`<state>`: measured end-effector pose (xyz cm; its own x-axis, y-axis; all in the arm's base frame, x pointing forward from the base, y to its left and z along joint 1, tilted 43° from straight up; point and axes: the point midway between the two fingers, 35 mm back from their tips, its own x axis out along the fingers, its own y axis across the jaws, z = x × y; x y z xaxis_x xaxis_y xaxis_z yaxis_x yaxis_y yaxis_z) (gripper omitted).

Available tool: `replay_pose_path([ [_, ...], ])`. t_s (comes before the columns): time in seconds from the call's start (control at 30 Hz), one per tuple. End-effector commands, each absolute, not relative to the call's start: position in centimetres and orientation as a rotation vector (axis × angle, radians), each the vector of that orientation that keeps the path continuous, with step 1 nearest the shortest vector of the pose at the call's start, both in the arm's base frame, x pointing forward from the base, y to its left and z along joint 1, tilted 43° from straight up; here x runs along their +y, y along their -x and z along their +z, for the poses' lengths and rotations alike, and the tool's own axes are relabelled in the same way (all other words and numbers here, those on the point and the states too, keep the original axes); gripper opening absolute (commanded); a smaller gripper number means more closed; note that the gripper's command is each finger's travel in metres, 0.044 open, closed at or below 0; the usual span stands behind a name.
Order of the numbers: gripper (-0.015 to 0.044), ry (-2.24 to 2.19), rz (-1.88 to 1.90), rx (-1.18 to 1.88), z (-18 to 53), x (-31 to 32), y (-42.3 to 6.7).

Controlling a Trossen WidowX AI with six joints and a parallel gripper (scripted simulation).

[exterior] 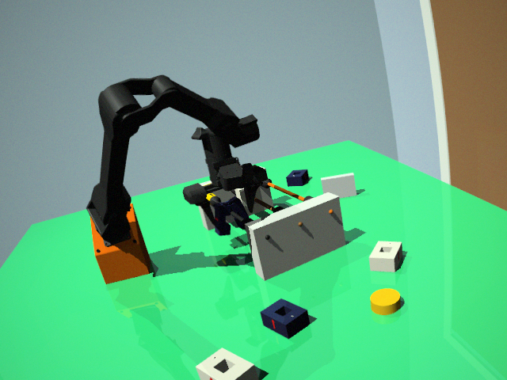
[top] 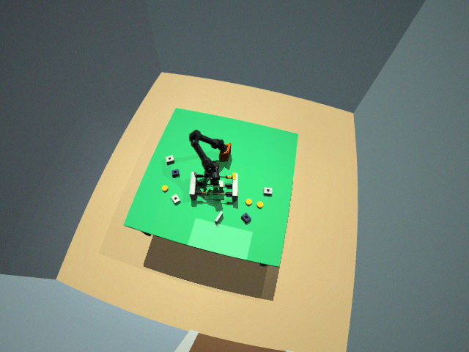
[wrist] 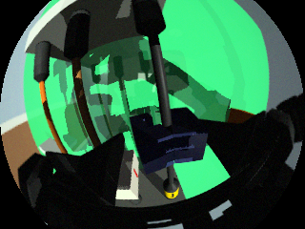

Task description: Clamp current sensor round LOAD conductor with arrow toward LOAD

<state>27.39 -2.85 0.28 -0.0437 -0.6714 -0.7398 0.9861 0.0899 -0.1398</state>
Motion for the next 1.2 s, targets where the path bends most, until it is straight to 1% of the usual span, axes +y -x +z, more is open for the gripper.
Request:
replay_pose_path([
  [0.0,0.0440,-0.502,-1.444,0.787,-0.3,-3.4,-27.1],
  [0.4,0.0440,-0.501,-1.445,0.786,-1.4,-4.4,-26.9],
  [1.17,0.0287,-0.515,-1.443,0.782,-1.1,-4.2,-27.2],
])
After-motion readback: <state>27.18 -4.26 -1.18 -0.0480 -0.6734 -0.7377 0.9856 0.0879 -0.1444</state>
